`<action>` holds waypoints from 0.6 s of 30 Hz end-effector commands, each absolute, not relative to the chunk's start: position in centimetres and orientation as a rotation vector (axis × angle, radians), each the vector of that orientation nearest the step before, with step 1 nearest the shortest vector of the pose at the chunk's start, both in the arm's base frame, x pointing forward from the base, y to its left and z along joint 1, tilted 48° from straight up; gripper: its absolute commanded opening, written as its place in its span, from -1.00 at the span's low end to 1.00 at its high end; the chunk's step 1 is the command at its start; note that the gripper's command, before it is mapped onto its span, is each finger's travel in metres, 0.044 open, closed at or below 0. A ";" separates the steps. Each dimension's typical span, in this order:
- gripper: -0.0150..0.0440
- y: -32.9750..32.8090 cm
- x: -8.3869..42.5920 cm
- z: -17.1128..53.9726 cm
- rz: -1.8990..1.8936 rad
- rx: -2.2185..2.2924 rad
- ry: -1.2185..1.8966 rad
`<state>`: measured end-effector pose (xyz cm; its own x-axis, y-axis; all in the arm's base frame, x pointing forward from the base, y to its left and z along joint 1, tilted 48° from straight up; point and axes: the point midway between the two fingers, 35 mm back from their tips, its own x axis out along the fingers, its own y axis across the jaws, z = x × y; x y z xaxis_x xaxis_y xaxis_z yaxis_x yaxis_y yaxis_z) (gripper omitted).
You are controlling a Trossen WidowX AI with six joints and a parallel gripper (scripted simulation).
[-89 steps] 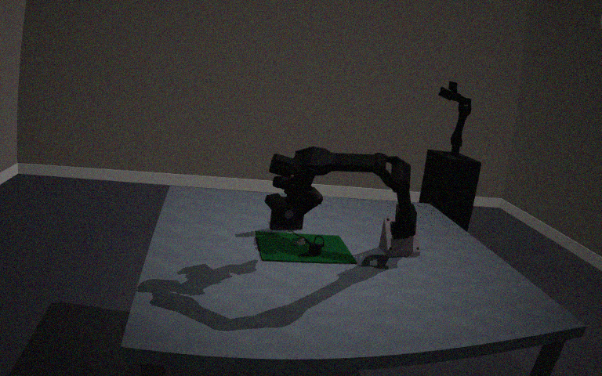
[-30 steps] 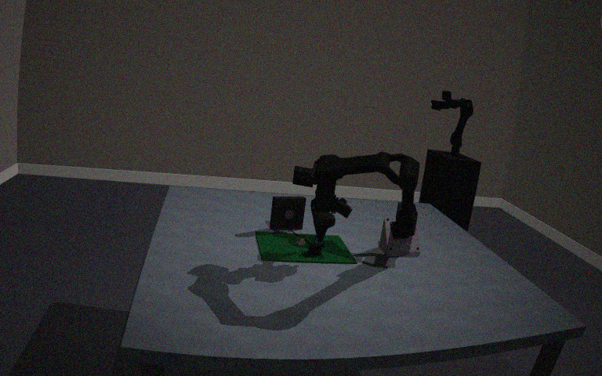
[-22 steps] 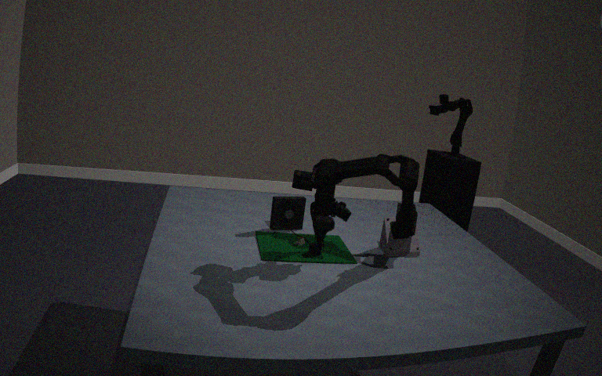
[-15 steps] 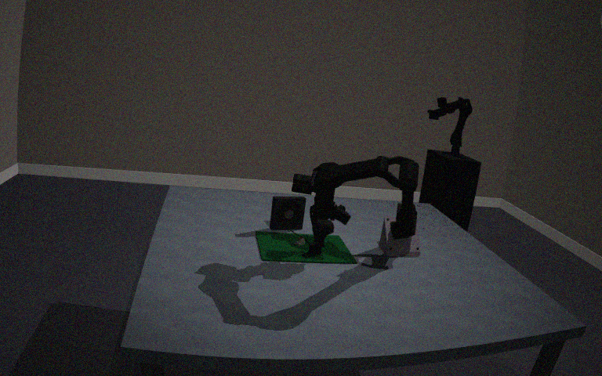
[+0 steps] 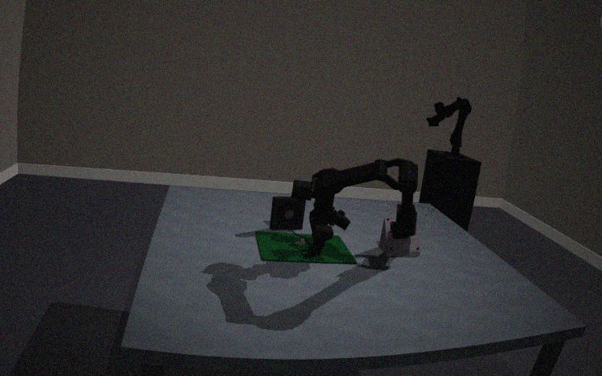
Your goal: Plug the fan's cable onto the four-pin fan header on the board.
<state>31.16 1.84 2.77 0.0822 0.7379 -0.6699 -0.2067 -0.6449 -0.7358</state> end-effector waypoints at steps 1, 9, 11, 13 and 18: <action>1.00 2.0 31.0 2.6 1.657 -1.627 -0.533; 0.29 1.9 31.1 2.8 1.657 -1.639 -0.535; 0.11 1.9 31.1 2.8 1.657 -1.639 -0.535; -0.07 1.9 31.1 2.8 1.657 -1.639 -0.535; -0.25 1.9 31.1 2.8 1.657 -1.639 -0.535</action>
